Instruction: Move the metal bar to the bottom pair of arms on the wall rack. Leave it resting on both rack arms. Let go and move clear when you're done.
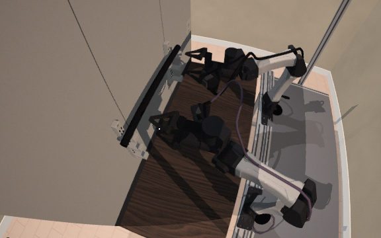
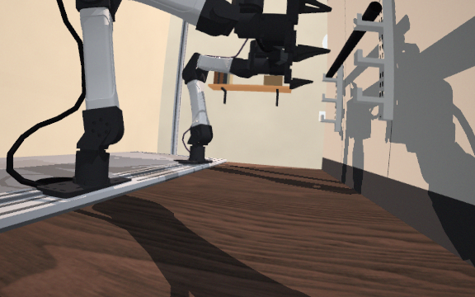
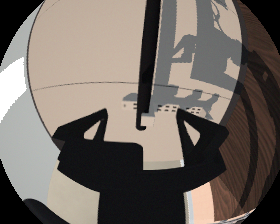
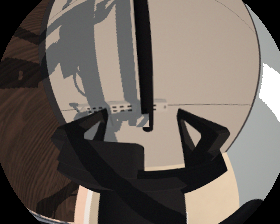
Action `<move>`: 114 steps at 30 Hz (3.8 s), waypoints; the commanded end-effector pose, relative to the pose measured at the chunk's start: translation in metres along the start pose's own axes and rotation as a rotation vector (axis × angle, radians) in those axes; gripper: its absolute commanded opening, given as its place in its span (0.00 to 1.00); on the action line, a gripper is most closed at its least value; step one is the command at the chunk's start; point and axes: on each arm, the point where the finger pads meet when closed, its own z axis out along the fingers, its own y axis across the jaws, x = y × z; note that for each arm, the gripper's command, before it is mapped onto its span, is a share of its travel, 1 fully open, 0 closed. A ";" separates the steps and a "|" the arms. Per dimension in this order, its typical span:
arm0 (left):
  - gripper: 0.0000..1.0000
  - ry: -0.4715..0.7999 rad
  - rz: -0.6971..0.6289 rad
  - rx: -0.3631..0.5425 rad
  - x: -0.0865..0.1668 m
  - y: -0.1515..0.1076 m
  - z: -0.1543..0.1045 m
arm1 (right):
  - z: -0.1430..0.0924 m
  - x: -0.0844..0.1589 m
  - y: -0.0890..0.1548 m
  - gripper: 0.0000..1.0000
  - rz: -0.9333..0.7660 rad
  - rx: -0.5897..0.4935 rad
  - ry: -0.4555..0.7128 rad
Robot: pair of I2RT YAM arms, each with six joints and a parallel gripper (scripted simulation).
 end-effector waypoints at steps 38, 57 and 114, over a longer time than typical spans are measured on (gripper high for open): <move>1.00 0.004 0.093 -0.001 -0.009 -0.010 0.006 | 0.006 -0.006 -0.010 1.00 -0.065 0.030 0.023; 1.00 0.003 0.100 0.004 -0.011 -0.014 0.010 | 0.011 -0.007 -0.010 1.00 -0.066 0.030 0.025; 1.00 -0.002 0.085 -0.026 -0.007 0.002 0.069 | 0.070 -0.003 -0.012 1.00 -0.063 0.032 0.012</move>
